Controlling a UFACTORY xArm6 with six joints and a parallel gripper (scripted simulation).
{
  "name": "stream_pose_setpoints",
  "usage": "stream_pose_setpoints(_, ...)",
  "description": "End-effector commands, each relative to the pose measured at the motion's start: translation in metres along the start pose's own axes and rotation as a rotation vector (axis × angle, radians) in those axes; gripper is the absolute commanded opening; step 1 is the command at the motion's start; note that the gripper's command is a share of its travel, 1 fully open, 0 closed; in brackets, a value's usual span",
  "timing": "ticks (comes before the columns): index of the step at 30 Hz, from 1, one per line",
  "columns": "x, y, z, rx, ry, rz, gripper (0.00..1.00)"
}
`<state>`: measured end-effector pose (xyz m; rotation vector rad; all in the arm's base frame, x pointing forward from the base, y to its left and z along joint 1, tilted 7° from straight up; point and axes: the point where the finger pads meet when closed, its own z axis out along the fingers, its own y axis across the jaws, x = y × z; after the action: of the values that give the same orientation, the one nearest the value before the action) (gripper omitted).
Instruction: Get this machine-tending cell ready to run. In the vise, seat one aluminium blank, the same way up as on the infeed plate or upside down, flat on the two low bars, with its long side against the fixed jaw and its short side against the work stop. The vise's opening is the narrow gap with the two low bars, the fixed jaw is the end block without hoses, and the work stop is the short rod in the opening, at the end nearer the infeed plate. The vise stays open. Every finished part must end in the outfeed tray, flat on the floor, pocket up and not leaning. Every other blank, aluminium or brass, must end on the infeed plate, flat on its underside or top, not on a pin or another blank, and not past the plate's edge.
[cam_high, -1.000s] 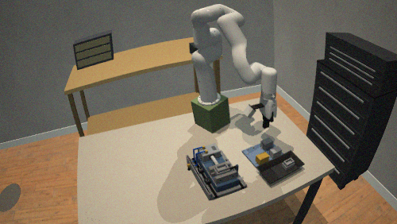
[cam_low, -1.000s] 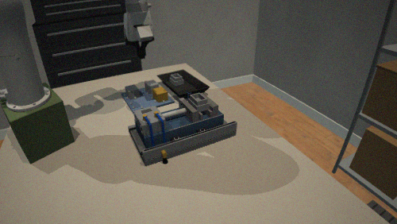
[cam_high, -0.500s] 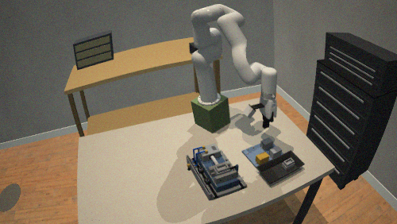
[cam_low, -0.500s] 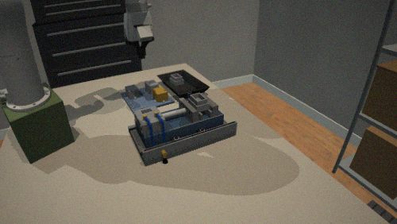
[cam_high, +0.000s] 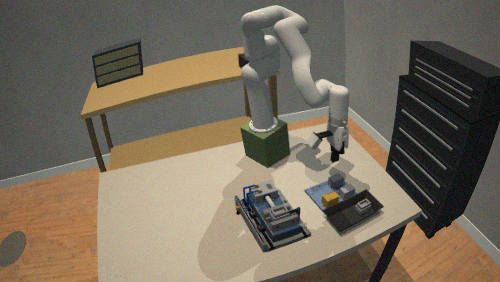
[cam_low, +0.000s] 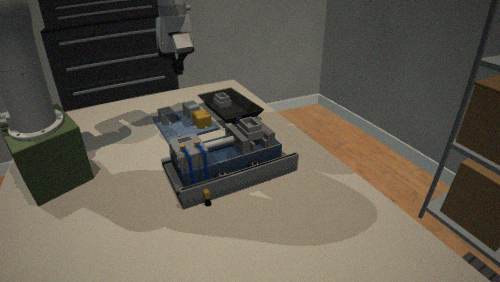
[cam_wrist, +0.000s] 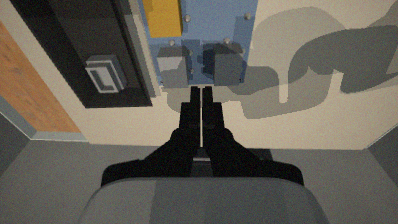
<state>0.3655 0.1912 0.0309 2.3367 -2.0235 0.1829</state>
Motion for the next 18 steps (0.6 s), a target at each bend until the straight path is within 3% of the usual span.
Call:
stream_pose_setpoints(1,-0.001,-0.001,0.002,0.003,-0.001,0.000,0.00)
stream_pose_setpoints(18,-0.001,-0.002,0.028,0.003,-0.001,0.000,0.00)
